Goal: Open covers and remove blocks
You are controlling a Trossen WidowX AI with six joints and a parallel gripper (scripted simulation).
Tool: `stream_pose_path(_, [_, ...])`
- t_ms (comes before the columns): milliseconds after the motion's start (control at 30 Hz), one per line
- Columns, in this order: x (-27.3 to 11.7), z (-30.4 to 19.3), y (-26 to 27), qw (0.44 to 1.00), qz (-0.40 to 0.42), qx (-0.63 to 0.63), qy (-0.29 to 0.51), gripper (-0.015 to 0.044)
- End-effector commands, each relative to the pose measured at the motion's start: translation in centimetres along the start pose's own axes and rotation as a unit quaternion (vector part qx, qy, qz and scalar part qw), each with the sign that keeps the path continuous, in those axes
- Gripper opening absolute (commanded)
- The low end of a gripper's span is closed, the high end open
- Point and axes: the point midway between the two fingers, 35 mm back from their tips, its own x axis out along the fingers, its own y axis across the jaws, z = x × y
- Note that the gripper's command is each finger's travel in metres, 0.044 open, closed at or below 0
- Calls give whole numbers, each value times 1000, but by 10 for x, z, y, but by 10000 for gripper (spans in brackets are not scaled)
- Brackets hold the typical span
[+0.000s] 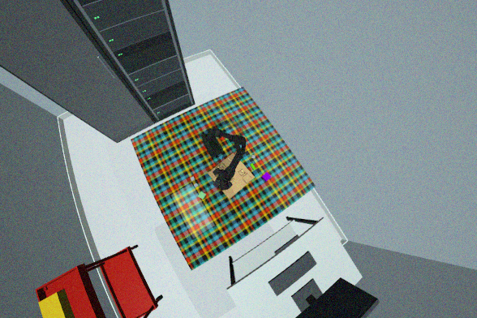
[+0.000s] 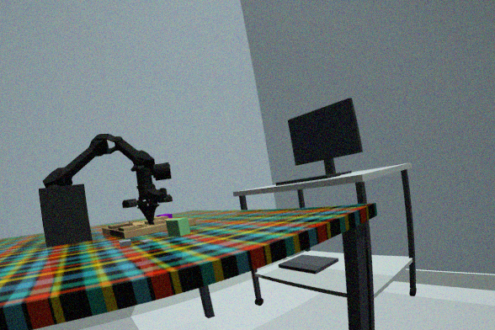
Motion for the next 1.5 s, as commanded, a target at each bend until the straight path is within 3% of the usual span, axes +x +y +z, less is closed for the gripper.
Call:
stream_pose_path(0, [0, 1, 7, 1000, 2, 0, 1, 0])
stream_pose_path(1467, [0, 2, 56, 1000, 3, -1, 1, 0])
